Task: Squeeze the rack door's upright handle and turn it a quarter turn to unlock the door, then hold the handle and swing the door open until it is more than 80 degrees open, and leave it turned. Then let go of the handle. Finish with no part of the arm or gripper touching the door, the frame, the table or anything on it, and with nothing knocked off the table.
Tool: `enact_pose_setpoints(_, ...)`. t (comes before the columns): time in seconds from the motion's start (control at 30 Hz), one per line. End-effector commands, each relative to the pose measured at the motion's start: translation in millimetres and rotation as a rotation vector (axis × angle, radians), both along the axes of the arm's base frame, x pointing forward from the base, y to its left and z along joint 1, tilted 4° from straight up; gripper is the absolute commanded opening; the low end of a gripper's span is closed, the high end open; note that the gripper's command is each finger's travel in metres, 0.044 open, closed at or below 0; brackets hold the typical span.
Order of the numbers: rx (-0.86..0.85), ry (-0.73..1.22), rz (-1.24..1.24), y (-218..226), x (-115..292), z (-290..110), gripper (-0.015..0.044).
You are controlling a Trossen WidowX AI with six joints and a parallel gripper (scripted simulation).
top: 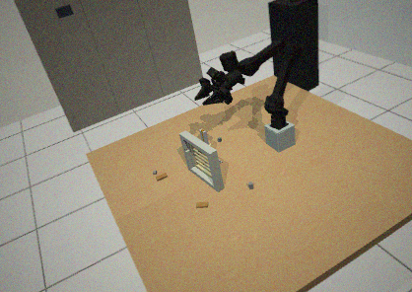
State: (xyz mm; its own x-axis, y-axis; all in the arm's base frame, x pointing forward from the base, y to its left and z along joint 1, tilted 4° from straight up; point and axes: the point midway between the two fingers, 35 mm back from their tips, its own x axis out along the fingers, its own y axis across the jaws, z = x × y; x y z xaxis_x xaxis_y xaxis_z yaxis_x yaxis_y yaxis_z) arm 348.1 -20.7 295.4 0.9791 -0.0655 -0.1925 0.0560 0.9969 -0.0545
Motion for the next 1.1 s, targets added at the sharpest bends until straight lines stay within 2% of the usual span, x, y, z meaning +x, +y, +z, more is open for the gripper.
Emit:
enact_pose_setpoints(0.0,-0.022,0.117,-0.024,-10,11,-13,0.0282)
enact_pose_setpoints(0.5,-0.055,0.506,-0.070,-43,28,-59,0.0282)
enact_pose_setpoints(1.07,-0.047,0.948,-0.076,-76,20,-106,0.0282)
